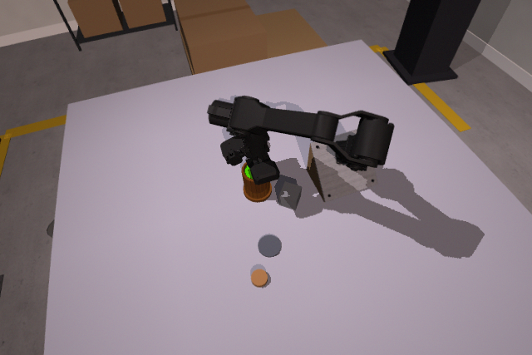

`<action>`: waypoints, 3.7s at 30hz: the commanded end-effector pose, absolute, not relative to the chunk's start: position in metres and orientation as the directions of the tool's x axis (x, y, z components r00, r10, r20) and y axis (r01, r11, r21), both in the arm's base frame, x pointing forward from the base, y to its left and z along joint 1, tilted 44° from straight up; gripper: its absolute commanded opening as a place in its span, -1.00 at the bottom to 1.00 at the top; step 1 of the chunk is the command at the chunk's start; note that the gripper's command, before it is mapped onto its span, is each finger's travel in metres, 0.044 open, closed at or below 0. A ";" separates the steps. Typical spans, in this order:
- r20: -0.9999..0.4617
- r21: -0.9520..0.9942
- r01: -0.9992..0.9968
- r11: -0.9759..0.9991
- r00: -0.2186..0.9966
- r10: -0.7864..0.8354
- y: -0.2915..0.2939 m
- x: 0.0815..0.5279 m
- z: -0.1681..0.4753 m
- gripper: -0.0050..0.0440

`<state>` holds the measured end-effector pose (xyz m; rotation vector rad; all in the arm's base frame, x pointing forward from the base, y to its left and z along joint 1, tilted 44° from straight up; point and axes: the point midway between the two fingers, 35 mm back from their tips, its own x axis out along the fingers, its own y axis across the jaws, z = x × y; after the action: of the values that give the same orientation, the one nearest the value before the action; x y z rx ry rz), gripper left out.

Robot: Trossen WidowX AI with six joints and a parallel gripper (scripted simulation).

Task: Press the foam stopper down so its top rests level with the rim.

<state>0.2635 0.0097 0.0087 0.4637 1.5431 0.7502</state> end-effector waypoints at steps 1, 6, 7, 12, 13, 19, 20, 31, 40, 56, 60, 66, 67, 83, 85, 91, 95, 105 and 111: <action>-0.714 0.700 -0.135 0.701 -0.144 0.685 0.014 0.258 0.006 -0.80; -0.714 0.700 -0.135 0.701 -0.144 0.685 0.014 0.258 0.006 -0.80; -0.714 0.700 -0.135 0.701 -0.144 0.685 0.014 0.258 0.006 -0.80; -0.714 0.700 -0.135 0.701 -0.144 0.685 0.015 0.258 0.006 -0.80; -0.714 0.700 -0.135 0.701 -0.144 0.685 0.015 0.258 0.006 -0.80; -0.714 0.700 -0.135 0.701 -0.144 0.685 0.015 0.258 0.005 -0.80; -0.714 0.700 -0.135 0.701 -0.144 0.685 0.015 0.258 0.005 -0.80; -0.714 0.700 -0.135 0.701 -0.144 0.685 0.016 0.257 0.005 -0.80; -0.714 0.700 -0.135 0.701 -0.144 0.685 0.016 0.257 0.005 -0.80; -0.714 0.700 -0.135 0.701 -0.144 0.685 0.017 0.257 0.004 -0.80; -0.714 0.700 -0.135 0.701 -0.144 0.685 0.017 0.256 0.003 -0.80; -0.714 0.700 -0.135 0.701 -0.144 0.685 0.018 0.256 0.003 -0.80; -0.714 0.700 -0.135 0.701 -0.144 0.685 0.018 0.256 0.003 -0.80; -0.714 0.700 -0.135 0.701 -0.144 0.685 0.019 0.256 0.002 -0.80; -0.714 0.700 -0.135 0.701 -0.144 0.685 0.019 0.256 0.001 -0.80; -0.714 0.700 -0.135 0.701 -0.144 0.685 0.020 0.256 0.001 -0.80; -0.715 0.699 -0.137 0.702 -0.142 0.685 0.019 0.256 0.001 -0.80; -0.715 0.699 -0.135 0.703 -0.143 0.684 -0.031 0.275 0.051 -0.80; -0.714 0.700 -0.135 0.701 -0.144 0.685 -0.042 0.276 0.063 -0.80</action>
<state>0.2763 -0.0380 0.0591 0.4648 1.5557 0.7499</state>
